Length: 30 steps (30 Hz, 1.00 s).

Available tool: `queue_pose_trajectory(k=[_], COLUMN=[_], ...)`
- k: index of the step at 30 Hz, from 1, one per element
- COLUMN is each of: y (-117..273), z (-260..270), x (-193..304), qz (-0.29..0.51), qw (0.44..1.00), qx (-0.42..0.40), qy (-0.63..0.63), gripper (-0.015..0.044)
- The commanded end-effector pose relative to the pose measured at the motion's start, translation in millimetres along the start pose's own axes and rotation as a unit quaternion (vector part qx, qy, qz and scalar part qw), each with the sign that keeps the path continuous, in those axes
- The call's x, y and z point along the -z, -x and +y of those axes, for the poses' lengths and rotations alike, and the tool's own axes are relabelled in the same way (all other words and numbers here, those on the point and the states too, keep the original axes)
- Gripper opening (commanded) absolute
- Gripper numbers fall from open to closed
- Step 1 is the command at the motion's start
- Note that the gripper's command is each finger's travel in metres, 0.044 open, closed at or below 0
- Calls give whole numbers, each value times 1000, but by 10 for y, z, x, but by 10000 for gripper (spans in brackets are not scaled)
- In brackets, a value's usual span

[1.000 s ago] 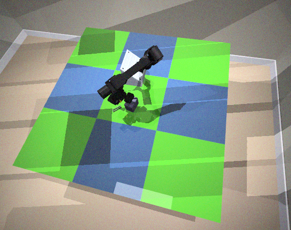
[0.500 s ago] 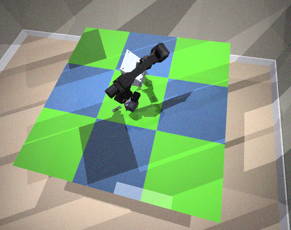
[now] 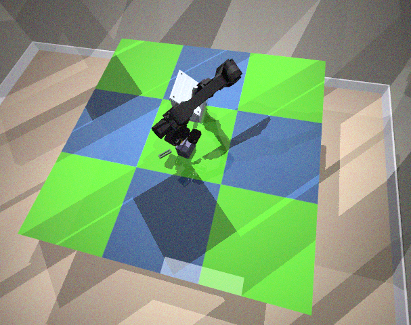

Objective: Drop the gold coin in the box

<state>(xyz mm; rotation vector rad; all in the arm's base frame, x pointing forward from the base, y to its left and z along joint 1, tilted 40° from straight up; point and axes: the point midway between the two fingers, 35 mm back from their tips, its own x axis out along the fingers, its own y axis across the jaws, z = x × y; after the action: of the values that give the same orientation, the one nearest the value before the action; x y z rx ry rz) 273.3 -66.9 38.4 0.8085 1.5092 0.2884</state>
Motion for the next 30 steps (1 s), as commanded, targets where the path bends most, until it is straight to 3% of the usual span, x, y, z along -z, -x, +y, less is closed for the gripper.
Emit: queue_pose_trajectory(k=[1, 30], y=[0, -8], z=[-5, 43], x=[-5, 34], qz=[0, 2], qw=[1000, 1000], qx=[0, 1], qy=[1, 0], gripper=[0, 0])
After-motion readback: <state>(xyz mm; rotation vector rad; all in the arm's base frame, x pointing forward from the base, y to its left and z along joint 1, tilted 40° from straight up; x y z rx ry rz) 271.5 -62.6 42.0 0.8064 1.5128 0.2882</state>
